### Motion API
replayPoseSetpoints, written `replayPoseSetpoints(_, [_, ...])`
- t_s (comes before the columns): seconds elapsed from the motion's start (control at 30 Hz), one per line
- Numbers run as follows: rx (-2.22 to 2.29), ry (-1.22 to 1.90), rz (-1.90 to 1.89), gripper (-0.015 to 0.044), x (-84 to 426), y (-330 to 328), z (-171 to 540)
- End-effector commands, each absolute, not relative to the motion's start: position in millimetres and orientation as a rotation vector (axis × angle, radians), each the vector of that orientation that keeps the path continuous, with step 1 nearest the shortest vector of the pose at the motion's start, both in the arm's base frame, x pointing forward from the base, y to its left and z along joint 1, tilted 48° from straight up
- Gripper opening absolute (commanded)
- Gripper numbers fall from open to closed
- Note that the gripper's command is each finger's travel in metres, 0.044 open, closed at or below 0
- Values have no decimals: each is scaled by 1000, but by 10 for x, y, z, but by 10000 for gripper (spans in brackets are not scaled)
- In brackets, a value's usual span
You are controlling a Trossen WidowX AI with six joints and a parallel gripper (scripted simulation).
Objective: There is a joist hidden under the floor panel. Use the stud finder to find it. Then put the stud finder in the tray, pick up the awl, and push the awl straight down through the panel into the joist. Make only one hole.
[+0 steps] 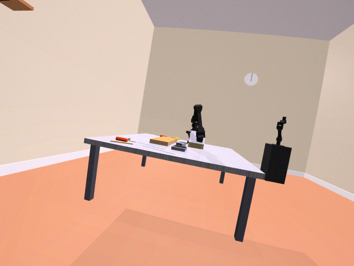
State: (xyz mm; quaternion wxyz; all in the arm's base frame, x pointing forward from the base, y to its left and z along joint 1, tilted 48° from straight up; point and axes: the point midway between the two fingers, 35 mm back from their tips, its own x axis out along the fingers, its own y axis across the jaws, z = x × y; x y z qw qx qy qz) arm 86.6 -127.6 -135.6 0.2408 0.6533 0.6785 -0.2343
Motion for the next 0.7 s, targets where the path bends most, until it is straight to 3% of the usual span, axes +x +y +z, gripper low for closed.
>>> replayPoseSetpoints(0.0, [1799,1855,-642,0,860,-1182,-1416])
replayPoseSetpoints(0.43, [1801,1854,-644,0,855,-1123,-1472])
replayPoseSetpoints(0.67, [1792,1855,-643,184,855,-1142,-1473])
